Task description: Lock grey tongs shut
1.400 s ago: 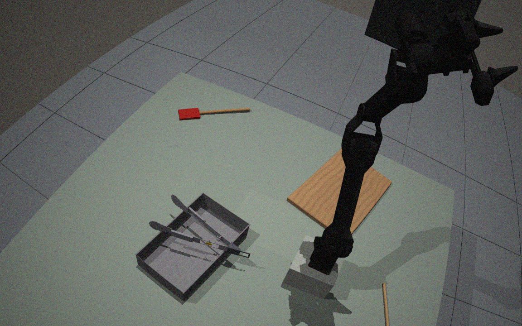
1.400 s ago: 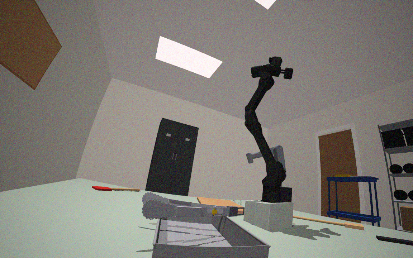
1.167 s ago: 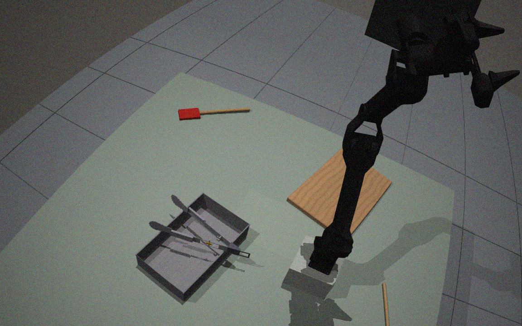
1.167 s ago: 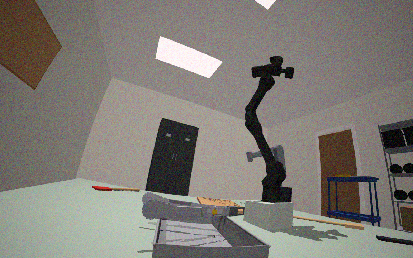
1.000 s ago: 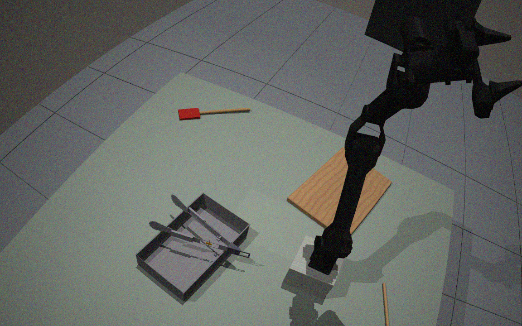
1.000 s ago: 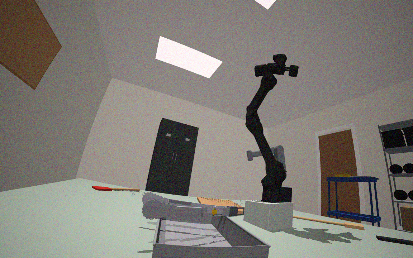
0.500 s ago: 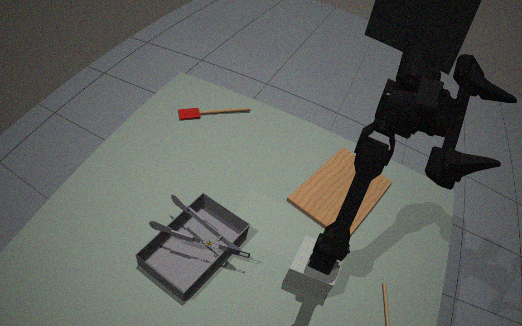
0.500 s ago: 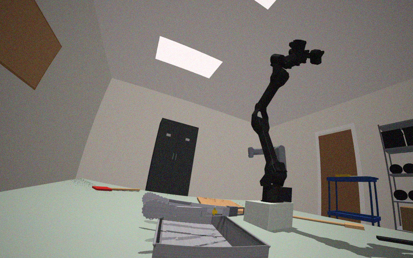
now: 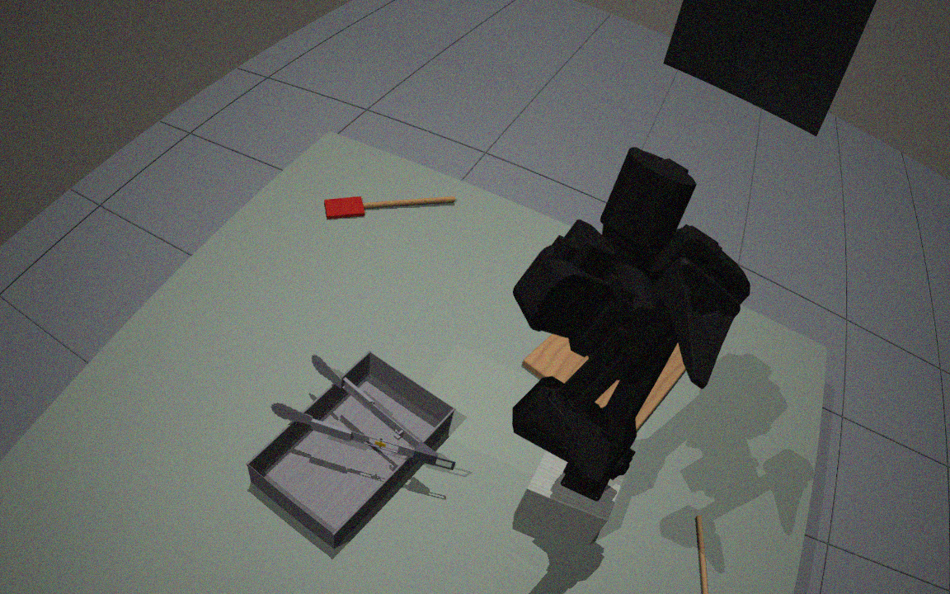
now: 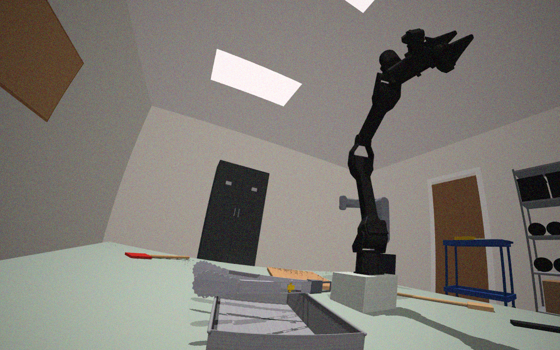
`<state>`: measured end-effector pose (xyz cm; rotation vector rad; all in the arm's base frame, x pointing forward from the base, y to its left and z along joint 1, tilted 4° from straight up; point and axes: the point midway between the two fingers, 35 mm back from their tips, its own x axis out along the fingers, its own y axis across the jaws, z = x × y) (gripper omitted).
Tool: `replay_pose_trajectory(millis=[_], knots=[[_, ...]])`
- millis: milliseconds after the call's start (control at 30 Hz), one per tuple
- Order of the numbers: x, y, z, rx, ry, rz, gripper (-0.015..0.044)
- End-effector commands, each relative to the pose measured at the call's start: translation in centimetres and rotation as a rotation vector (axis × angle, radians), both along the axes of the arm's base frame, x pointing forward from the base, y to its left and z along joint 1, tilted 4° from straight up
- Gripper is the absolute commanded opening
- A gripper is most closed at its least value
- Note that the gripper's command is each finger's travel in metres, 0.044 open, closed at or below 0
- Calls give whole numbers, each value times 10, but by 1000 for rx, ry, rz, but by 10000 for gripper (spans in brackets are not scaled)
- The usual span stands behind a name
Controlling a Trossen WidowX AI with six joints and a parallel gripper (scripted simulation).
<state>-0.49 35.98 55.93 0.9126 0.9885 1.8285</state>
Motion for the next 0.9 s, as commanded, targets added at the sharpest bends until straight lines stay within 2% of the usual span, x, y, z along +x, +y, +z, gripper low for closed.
replay_pose_trajectory(millis=[0, 200, 400, 667, 867], knots=[[45, 22, -37, -103, -25, -149, 440], [121, 39, -105, -297, -76, -372, 440], [184, 33, -168, -484, -109, -524, 440], [262, -9, -259, -792, -134, -706, 440], [305, -65, -331, -1073, -150, -795, 440]])
